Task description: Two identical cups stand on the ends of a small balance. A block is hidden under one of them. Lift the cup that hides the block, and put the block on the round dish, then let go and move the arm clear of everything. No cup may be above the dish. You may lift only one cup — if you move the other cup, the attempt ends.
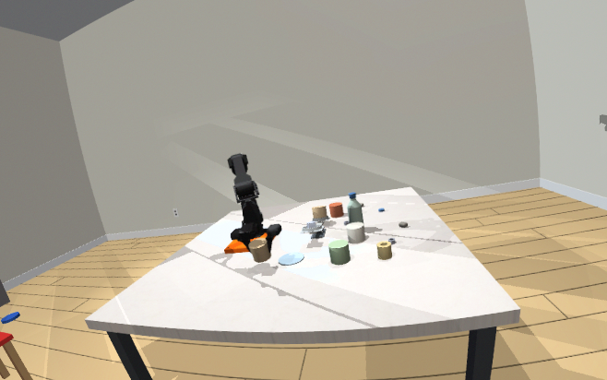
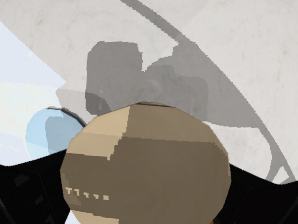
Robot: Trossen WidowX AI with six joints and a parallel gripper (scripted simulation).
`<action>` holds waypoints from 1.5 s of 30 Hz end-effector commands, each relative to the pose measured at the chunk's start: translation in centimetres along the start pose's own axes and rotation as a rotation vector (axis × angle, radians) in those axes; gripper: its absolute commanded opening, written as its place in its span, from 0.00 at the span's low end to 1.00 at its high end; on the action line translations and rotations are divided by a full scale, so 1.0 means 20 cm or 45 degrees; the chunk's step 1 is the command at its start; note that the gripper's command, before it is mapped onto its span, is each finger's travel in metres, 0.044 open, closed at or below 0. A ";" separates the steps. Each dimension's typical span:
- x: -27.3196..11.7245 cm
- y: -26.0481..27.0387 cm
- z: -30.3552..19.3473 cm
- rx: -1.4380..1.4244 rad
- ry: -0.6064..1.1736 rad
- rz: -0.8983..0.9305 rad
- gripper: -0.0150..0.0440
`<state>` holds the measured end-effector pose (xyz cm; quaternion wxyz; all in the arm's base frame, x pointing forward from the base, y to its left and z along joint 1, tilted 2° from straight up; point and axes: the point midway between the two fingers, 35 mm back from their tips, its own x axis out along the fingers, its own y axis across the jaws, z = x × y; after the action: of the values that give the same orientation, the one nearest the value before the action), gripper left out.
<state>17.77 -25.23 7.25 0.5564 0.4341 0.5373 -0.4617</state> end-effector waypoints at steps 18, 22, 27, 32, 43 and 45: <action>0.15 -0.01 -0.01 0.001 0.010 -0.005 0.30; 0.15 -0.01 -0.01 0.001 0.010 -0.005 0.48; 0.15 -0.01 -0.01 0.001 0.010 -0.005 0.70; 0.15 -0.01 -0.01 0.001 0.010 -0.005 0.92; -0.13 0.04 -0.02 -0.029 0.002 -0.003 0.91; -0.16 0.16 -0.07 -0.093 0.003 0.001 0.82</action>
<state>18.41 -24.75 9.94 0.5610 0.4288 0.5397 -0.4583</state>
